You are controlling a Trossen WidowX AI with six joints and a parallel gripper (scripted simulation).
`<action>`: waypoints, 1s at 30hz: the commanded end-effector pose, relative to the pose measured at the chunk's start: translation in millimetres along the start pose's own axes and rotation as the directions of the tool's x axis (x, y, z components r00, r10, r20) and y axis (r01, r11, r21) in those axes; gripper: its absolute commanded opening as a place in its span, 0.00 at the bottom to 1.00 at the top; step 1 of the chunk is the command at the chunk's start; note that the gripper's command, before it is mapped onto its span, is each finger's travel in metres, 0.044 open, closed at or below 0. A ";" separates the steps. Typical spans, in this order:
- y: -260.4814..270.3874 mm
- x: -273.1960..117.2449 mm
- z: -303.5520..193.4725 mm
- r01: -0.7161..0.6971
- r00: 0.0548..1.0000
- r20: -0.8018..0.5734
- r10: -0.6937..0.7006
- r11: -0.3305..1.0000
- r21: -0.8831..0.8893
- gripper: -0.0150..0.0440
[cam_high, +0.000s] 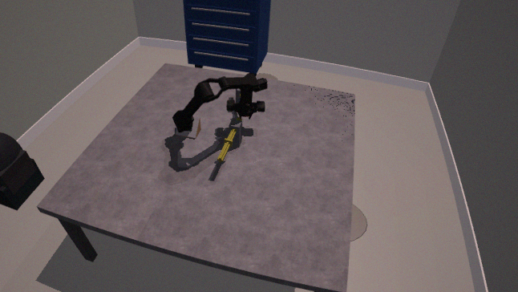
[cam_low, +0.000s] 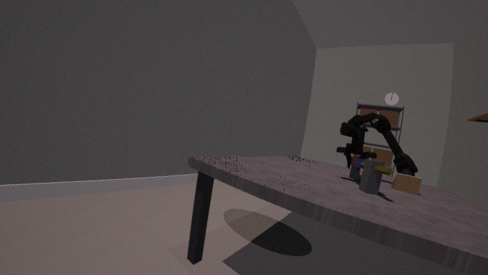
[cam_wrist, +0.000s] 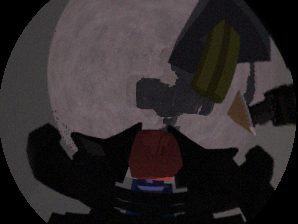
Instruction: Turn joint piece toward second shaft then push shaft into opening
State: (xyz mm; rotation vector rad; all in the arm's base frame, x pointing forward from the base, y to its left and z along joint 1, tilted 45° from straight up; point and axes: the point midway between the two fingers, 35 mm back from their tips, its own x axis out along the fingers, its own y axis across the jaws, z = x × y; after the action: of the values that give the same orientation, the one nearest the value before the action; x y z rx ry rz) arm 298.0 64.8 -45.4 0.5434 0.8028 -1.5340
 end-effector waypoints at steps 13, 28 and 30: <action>-12.7 -1.5 -1.5 -0.004 0.999 0.033 -0.005 0.963 0.268 0.25; -12.2 -1.4 -1.3 -0.004 0.999 0.032 -0.005 0.965 0.264 0.25; -12.2 -1.4 -1.3 -0.004 0.999 0.032 -0.005 0.965 0.264 0.34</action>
State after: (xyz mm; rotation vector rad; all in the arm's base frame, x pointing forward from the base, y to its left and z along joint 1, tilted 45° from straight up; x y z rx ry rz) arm 286.0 66.7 -43.0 0.7121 0.5746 -1.6582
